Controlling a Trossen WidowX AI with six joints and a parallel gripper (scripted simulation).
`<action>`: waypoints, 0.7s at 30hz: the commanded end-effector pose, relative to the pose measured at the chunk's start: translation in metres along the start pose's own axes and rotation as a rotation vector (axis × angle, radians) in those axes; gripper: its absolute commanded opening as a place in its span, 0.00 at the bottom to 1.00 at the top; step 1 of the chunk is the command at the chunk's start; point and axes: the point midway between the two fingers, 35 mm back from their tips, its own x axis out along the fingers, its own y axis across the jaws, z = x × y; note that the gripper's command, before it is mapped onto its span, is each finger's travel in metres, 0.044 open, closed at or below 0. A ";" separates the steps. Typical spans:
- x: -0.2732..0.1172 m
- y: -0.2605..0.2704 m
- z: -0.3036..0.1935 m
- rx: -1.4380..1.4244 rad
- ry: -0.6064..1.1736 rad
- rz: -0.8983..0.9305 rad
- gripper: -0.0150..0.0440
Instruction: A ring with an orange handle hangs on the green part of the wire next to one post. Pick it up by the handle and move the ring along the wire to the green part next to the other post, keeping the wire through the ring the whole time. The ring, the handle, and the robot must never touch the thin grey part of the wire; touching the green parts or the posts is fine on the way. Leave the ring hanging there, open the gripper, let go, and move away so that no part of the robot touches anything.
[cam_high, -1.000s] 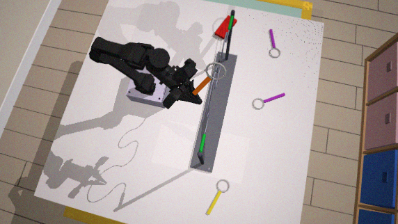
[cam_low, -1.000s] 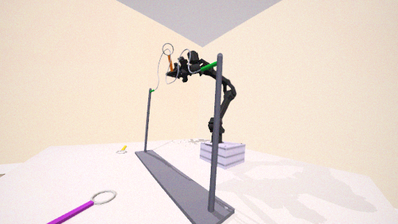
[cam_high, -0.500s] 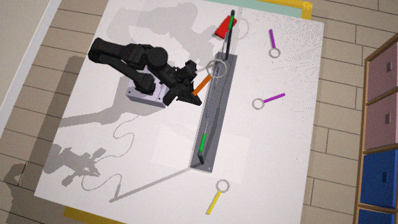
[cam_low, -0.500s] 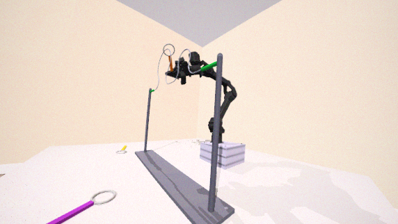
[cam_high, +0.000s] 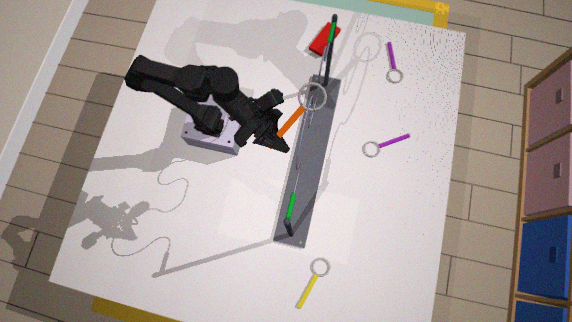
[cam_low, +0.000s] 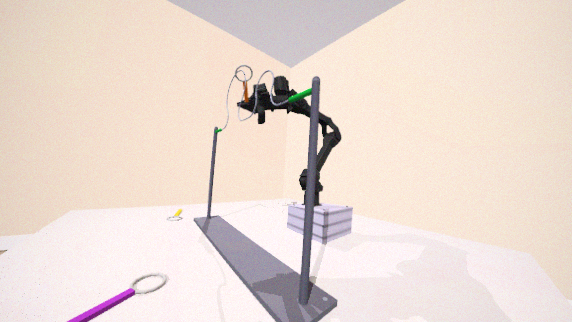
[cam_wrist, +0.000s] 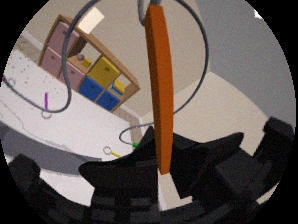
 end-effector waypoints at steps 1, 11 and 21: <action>-0.001 -0.002 0.000 -0.038 -0.004 -0.023 0.00; -0.001 -0.006 0.000 -0.146 -0.018 -0.085 0.00; 0.000 -0.010 0.001 -0.254 -0.032 -0.146 0.00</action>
